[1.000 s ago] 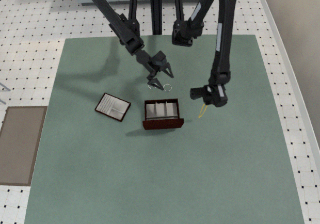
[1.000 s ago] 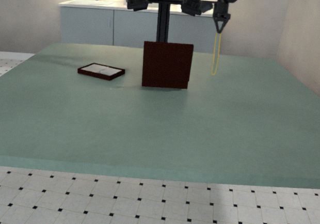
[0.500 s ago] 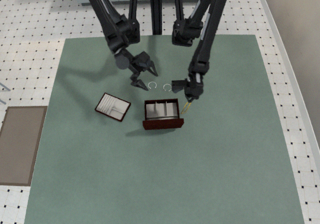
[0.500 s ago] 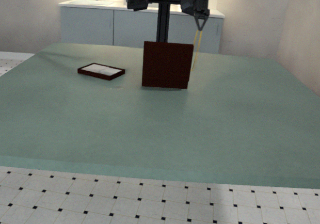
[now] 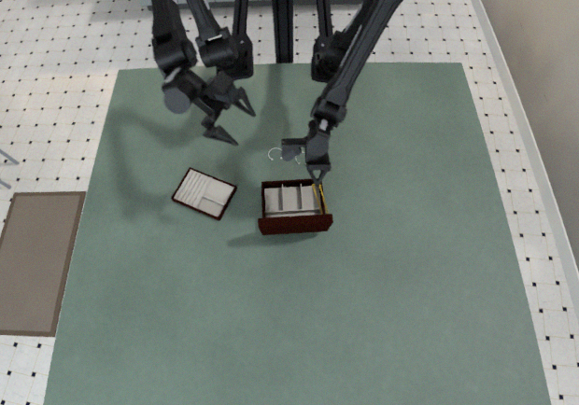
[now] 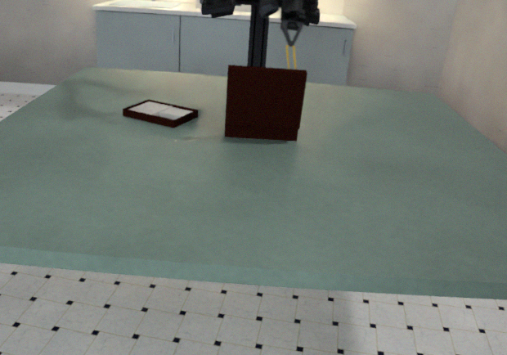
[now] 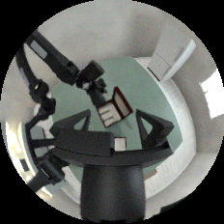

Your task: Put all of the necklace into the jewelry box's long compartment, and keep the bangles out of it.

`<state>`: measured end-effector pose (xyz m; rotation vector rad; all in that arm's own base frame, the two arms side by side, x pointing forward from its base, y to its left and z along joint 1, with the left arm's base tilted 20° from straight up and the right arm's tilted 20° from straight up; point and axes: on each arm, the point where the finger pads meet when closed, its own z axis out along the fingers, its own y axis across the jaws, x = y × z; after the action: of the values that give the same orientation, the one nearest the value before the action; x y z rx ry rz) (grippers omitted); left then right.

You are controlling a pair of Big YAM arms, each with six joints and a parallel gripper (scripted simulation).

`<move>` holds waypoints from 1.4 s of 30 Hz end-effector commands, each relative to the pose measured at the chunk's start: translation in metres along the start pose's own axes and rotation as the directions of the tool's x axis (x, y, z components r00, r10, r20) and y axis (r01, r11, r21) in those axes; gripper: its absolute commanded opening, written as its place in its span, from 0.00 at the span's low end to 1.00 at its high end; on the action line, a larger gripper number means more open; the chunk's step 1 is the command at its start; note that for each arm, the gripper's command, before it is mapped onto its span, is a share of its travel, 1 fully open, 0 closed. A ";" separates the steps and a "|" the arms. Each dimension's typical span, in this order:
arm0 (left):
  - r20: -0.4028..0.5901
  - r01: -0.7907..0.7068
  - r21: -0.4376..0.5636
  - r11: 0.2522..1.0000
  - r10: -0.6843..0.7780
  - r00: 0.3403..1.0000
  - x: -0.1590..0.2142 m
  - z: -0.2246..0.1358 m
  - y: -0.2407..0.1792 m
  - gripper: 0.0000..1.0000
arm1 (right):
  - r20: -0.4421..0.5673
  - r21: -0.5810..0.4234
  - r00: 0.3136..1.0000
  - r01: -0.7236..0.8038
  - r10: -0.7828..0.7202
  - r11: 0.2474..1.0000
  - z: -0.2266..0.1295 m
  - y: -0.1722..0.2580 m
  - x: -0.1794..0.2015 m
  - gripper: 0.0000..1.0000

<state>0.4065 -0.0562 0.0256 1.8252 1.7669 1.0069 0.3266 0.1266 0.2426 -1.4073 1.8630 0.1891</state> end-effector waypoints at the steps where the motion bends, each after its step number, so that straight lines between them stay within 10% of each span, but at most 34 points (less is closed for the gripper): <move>1: 0.004 0.034 -0.125 0.992 -0.033 0.999 -0.029 0.004 0.011 0.00 | 0.017 0.009 0.998 0.055 -0.055 0.998 -0.031 -0.024 -0.024 1.00; 15: -0.003 0.004 -0.328 0.945 -0.005 1.000 -0.092 0.005 0.018 0.00 | 0.024 0.008 0.998 0.066 -0.066 0.998 -0.030 -0.023 -0.028 1.00; 42: -0.021 0.012 -0.343 0.939 -0.021 1.000 -0.088 0.078 -0.019 0.00 | 0.024 0.009 0.998 0.061 -0.061 0.998 -0.030 -0.023 -0.028 1.00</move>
<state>0.4447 -0.1272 -0.0577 1.6115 1.5217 1.2291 0.3184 0.1193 0.2544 -1.4517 1.8603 0.2076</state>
